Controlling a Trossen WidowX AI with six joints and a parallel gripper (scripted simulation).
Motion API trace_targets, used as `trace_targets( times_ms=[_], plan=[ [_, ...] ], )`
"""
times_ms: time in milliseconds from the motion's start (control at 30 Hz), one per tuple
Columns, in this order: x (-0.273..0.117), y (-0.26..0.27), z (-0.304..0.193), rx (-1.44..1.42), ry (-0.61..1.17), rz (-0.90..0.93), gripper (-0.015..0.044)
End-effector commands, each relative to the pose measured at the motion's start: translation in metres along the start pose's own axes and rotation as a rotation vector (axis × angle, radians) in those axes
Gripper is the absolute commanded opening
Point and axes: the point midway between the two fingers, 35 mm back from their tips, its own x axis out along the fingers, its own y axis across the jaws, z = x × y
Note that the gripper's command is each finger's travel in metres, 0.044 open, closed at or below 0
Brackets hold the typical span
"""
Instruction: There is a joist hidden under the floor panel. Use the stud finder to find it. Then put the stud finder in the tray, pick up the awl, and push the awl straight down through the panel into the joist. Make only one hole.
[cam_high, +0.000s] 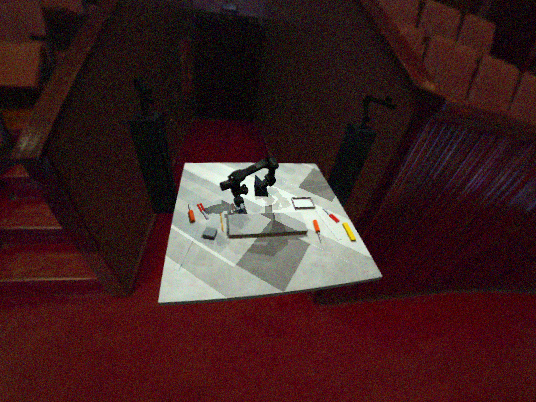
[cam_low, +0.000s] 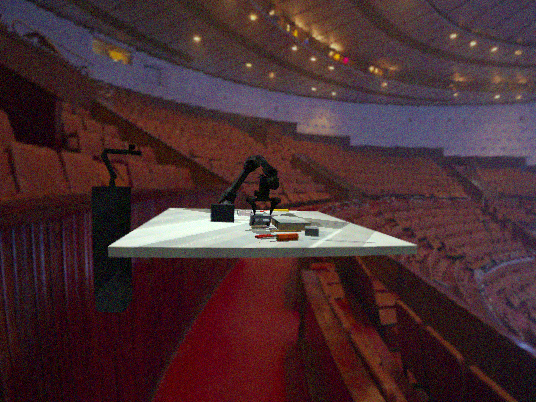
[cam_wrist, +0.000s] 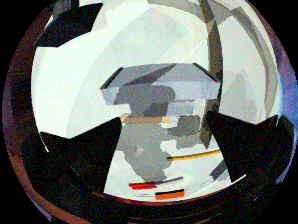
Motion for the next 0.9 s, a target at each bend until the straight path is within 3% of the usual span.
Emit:
trace_targets(
  times_ms=[0,867],
  plan=[
    [0.008,0.0,0.001,0.002,-0.01,0.002,0.044],
    [0.046,0.0,-0.001,0.002,-0.012,0.002,0.0433]
  ],
)
